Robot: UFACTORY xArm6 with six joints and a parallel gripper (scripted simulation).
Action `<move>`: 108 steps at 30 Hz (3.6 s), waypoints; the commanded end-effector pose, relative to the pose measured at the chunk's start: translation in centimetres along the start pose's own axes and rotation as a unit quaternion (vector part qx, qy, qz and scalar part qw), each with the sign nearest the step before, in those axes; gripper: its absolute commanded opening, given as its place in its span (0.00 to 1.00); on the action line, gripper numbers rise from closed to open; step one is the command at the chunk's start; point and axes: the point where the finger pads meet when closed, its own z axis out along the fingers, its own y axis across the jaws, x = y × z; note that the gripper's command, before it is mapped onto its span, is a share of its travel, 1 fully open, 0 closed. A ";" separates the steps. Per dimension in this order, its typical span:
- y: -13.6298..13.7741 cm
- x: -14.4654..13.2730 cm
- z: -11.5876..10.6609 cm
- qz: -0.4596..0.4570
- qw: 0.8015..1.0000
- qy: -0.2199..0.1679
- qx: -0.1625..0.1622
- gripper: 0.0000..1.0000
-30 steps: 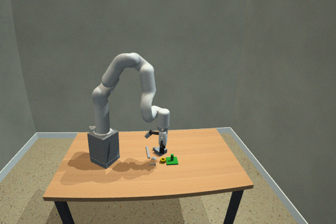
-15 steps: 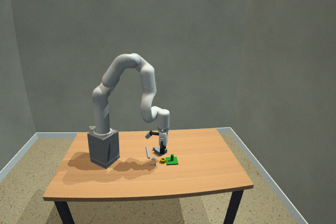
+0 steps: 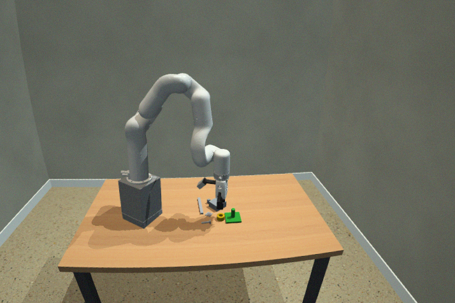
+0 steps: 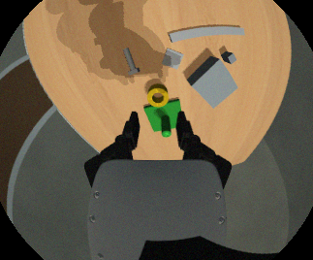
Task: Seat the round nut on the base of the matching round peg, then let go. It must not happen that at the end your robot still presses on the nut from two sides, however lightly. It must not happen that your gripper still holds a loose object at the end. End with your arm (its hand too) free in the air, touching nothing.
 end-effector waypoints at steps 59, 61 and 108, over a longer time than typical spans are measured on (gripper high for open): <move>0.0 -0.2 7.1 0.000 1.000 -0.002 0.002 0.60; 0.0 -0.2 7.1 0.000 1.000 -0.002 0.002 0.60; 0.1 -0.3 5.7 0.000 1.000 -0.002 0.001 0.00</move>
